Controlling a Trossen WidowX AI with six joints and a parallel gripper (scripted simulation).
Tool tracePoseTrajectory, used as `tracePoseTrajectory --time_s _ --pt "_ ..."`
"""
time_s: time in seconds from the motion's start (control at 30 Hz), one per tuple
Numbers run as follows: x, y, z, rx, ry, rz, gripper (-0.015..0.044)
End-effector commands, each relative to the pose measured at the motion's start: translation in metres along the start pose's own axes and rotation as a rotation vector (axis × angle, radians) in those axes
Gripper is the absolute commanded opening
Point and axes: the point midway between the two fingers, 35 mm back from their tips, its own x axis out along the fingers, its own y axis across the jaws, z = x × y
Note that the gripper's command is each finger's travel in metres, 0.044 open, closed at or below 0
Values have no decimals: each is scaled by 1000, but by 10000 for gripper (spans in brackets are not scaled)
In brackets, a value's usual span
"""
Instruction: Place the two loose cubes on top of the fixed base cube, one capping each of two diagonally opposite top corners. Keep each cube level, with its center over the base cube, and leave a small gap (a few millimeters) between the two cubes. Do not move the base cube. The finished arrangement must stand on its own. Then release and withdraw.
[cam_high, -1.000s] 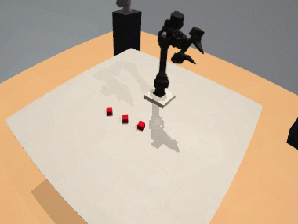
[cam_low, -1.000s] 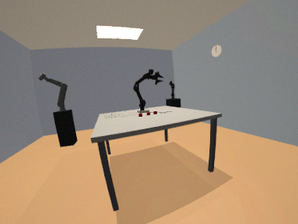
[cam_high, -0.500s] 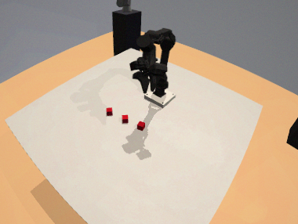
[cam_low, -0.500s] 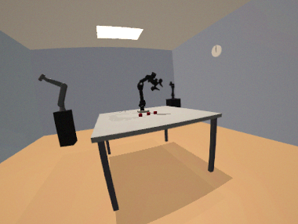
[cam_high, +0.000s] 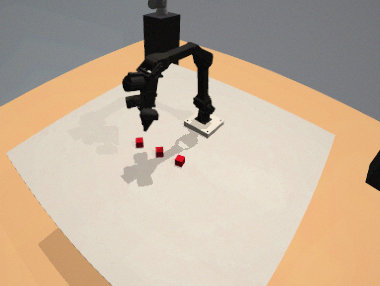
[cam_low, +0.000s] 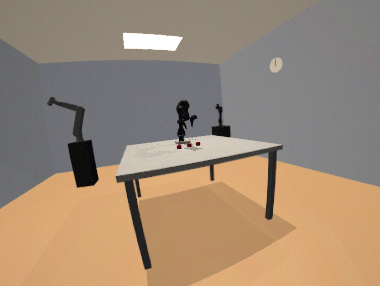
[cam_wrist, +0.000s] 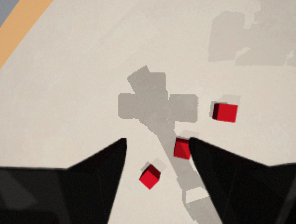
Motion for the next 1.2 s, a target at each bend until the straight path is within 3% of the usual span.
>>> tracePoseTrajectory --time_s 0.0,0.2,0.37,0.63,1.17 --pt "18 -42 11 32 62 -107 265" --pt "38 -112 16 89 187 -249 265" --pt "43 -116 15 91 191 -253 265" --pt "96 -129 4 91 191 -253 265" --pt "121 -135 -1 91 191 -253 265"
